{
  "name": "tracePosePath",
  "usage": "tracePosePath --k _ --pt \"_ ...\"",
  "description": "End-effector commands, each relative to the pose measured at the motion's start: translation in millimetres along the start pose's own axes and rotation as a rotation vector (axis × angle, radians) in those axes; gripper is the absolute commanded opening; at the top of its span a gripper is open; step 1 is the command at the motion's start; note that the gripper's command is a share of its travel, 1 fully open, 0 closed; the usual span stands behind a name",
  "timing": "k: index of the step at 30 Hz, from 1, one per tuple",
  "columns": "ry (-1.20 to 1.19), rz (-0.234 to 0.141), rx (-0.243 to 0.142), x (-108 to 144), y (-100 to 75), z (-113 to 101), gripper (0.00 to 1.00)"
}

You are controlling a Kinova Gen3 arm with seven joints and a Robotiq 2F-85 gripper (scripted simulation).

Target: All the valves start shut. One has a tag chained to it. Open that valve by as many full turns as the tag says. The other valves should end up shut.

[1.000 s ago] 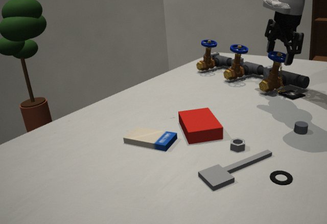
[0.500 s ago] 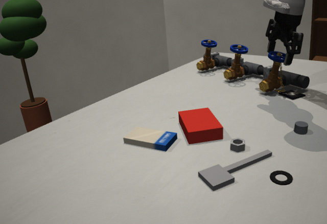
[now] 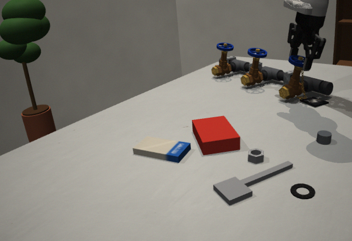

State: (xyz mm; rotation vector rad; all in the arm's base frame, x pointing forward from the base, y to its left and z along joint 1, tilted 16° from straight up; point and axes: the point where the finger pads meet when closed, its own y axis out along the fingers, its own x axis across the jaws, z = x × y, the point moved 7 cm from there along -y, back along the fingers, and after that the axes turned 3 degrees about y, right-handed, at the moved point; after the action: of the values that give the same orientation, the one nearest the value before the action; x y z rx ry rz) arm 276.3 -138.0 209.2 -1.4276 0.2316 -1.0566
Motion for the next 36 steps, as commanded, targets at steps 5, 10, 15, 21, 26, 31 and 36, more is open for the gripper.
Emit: tracePosePath --k 5,10,15,21,26,31,36 --pt "0.0 0.0 0.0 0.2 0.0 0.0 0.71" --pt "0.0 0.0 0.0 0.2 0.0 0.0 0.71" --pt "-0.002 0.0 0.0 0.2 0.0 0.0 0.71" --pt "-0.01 0.0 0.0 0.2 0.0 0.0 0.71" --pt "-0.032 0.0 0.0 0.2 0.0 0.0 0.71" --pt "-0.071 0.0 0.0 0.2 0.0 0.0 0.71" --pt "-0.104 0.0 0.0 0.2 0.0 0.0 0.71"
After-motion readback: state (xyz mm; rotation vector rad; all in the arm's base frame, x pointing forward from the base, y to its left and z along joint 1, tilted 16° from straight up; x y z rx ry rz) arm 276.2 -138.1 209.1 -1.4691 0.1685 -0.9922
